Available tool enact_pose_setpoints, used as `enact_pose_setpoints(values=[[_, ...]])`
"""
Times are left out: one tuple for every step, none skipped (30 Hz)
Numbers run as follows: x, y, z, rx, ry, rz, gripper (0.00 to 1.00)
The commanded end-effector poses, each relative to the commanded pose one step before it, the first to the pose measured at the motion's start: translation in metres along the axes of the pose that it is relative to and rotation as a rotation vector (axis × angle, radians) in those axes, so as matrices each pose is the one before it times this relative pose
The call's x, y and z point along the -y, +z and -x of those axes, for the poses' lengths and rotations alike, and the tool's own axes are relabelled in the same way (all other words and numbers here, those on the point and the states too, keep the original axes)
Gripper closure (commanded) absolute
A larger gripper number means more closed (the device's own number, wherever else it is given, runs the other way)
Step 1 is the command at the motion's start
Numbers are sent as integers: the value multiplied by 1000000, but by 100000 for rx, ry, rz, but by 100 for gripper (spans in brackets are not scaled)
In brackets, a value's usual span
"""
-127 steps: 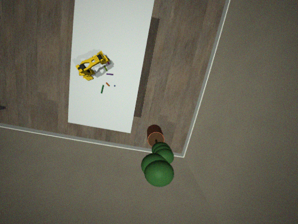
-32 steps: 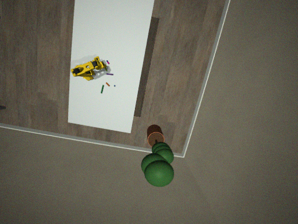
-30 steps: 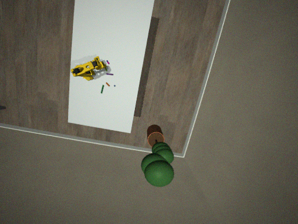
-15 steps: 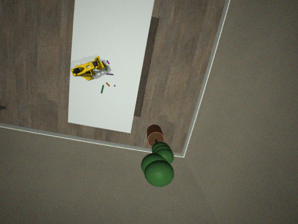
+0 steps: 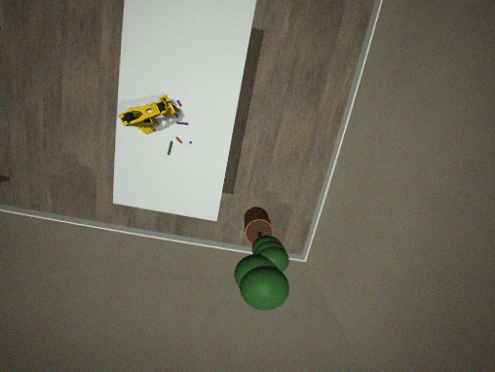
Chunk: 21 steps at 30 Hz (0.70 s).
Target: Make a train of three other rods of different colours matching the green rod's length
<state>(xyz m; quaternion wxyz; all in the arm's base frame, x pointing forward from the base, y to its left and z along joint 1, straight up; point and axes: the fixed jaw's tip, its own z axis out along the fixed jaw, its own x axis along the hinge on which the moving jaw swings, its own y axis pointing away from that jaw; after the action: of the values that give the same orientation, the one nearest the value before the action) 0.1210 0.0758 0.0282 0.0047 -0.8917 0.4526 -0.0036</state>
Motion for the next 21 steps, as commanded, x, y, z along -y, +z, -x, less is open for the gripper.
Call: enact_pose_setpoints(values=[[12058,-1894,-1787,-456,60,-8247,81],[-204,1683,14,0,0,0,81],[-211,1567,15,0,0,0,81],[-213,1443,15,0,0,0,81],[-209,1311,15,0,0,0,81],[-200,1174,14,0,0,0,81],[-186,1035,13,0,0,0,81],[-169,894,12,0,0,0,81],[-148,755,11,0,0,0,81],[-125,619,9,0,0,0,81],[-101,489,7,0,0,0,81],[0,0,0,0,0,0,81],[0,0,0,0,0,0,81],[-78,368,6,0,0,0,81],[-55,259,4,0,0,0,81],[-36,165,3,0,0,0,81],[-19,89,1,0,0,0,81],[-7,34,1,0,0,0,81],[-1,5,0,0,0,0,81],[0,0,0,0,0,0,81],[0,0,0,0,0,0,81]])
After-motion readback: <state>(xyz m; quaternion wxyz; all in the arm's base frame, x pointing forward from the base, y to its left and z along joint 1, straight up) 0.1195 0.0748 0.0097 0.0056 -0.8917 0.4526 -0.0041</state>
